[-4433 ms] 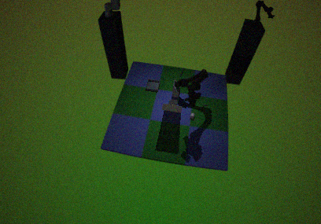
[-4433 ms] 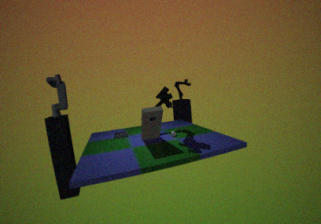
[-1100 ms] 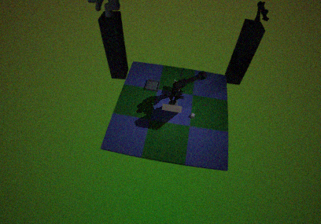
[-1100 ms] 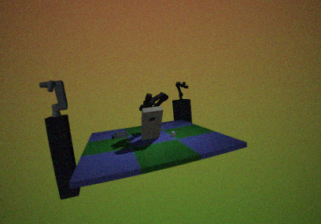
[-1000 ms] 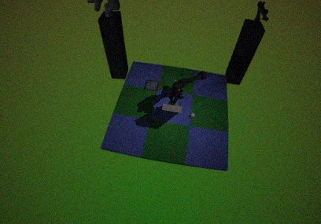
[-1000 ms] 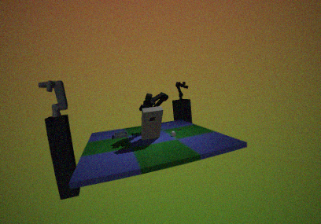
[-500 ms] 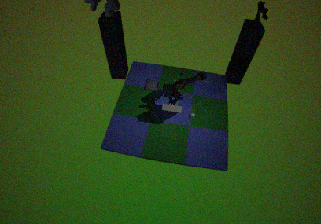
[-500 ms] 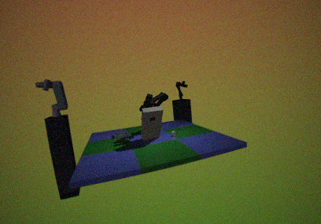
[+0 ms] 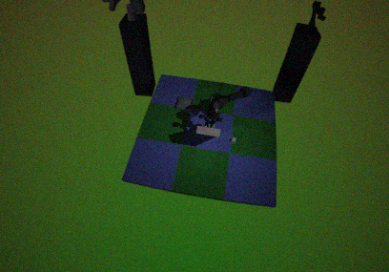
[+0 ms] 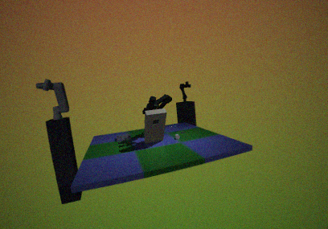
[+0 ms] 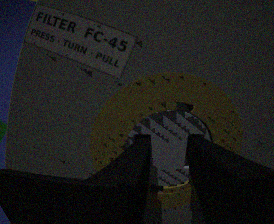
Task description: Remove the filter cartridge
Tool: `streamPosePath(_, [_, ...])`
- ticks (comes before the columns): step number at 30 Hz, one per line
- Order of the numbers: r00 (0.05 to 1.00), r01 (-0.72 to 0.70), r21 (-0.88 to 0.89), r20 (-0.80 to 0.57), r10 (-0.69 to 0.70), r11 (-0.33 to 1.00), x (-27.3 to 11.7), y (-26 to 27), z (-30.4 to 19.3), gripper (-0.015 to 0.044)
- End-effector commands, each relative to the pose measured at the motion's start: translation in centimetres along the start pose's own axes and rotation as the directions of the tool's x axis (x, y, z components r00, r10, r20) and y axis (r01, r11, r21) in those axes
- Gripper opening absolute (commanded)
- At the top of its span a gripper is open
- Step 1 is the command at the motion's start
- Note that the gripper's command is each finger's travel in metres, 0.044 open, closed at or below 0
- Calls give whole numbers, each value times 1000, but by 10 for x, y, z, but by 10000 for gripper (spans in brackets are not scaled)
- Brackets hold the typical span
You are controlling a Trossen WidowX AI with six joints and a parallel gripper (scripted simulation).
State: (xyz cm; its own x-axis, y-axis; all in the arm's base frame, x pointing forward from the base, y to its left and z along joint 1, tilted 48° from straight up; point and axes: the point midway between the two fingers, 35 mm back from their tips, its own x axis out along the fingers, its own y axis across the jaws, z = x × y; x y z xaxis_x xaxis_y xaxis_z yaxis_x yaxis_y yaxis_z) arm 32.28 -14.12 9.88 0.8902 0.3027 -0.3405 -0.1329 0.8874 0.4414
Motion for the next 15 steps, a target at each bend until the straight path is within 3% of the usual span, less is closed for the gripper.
streamPosePath(1, [1000,4,4,-6,-3,1000,4,0,-1,102])
streamPosePath(13, [1000,0,1,0,0,1000,1,0,0,42])
streamPosePath(15, [1000,0,1,0,0,1000,1,0,0,0])
